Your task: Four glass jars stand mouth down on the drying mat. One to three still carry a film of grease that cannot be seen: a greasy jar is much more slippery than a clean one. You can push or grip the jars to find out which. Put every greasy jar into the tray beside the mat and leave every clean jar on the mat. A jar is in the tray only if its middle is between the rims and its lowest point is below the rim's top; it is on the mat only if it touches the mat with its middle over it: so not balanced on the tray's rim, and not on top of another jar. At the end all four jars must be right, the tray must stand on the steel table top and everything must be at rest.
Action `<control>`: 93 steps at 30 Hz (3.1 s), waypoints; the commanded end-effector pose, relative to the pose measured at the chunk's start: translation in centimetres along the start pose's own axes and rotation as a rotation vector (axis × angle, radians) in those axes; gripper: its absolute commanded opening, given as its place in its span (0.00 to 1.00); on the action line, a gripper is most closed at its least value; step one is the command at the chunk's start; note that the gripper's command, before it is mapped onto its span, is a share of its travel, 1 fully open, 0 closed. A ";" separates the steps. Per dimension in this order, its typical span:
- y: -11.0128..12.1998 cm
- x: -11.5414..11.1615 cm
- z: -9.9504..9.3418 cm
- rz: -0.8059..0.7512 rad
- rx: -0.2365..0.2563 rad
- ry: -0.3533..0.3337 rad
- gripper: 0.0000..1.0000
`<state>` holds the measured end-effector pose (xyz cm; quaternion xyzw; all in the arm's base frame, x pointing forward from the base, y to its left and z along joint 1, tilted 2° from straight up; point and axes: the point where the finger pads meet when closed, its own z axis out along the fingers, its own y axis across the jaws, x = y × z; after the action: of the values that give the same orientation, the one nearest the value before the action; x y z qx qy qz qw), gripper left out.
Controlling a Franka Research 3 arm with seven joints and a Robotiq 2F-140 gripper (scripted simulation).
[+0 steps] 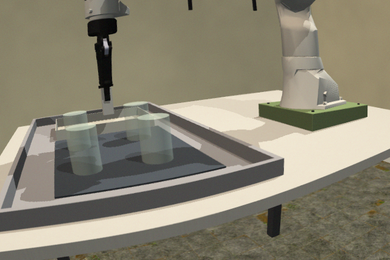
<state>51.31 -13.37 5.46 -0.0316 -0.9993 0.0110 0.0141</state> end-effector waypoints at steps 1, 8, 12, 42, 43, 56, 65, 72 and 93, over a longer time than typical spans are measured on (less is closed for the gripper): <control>-0.1 0.0 0.1 0.003 0.002 0.003 0.00; -0.1 0.0 0.1 0.003 0.002 0.003 0.00; -0.1 0.0 0.1 0.003 0.002 0.003 0.00; -0.1 0.0 0.1 0.003 0.002 0.003 0.00; -0.1 0.0 -0.7 0.003 0.002 0.003 0.00; 0.8 0.0 -7.6 0.003 0.002 0.003 0.00; 6.4 0.0 -7.6 0.003 0.002 0.003 0.00; 12.1 0.0 -7.6 0.003 0.002 0.003 0.00; 19.4 0.0 -3.2 0.003 0.002 0.003 0.00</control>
<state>52.22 6.20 9.45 -0.0056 -0.9997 0.0083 0.0233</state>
